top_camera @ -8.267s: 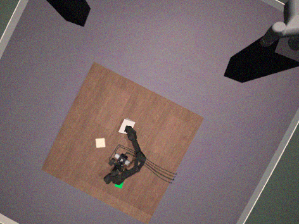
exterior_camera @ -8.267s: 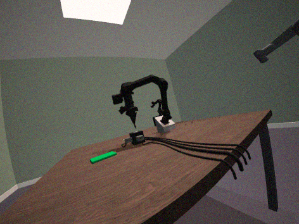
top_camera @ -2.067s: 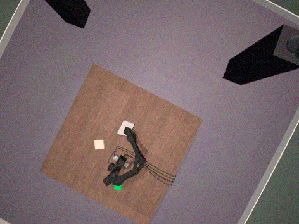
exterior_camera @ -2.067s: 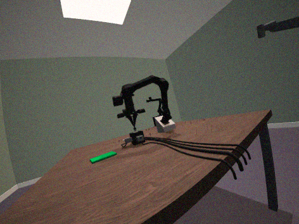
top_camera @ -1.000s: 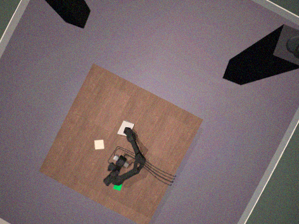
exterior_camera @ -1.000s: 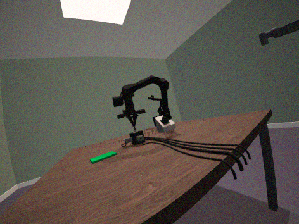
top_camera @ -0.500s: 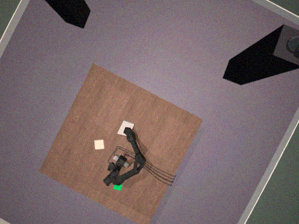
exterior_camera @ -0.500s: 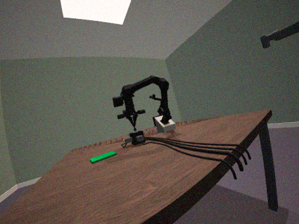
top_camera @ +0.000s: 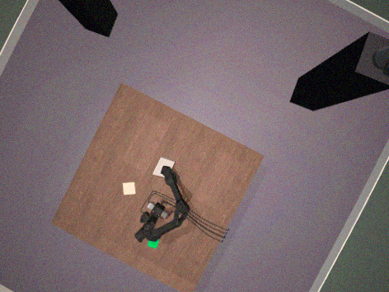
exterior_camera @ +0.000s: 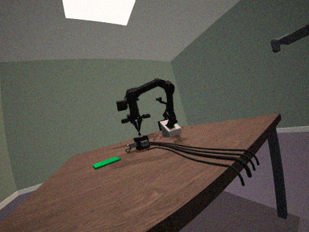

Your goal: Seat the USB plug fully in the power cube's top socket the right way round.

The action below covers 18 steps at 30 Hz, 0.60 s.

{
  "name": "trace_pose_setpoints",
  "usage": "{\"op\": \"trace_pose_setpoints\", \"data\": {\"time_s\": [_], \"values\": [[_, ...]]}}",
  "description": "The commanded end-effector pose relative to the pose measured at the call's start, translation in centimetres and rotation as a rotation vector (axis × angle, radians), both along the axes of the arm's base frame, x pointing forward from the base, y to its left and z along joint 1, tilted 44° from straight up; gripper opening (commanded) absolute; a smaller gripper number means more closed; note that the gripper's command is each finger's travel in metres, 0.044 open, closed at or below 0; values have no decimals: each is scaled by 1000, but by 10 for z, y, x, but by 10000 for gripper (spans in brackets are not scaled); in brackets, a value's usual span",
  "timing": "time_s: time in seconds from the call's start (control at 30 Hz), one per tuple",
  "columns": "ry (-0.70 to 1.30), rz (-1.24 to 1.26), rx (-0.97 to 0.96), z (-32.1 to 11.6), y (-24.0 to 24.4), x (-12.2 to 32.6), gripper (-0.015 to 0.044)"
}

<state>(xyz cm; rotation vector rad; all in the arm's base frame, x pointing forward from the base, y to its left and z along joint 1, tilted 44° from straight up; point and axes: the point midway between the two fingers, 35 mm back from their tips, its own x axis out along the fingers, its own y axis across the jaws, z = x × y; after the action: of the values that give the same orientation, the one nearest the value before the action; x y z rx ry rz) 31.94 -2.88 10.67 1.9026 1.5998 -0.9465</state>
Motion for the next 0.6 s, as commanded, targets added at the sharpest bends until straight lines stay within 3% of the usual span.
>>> {"op": "trace_pose_setpoints", "data": {"time_s": [0.0,0.57], "values": [[0,-2,-2,0,0,0,0],[0,-2,-2,-2,2,0,0]]}}
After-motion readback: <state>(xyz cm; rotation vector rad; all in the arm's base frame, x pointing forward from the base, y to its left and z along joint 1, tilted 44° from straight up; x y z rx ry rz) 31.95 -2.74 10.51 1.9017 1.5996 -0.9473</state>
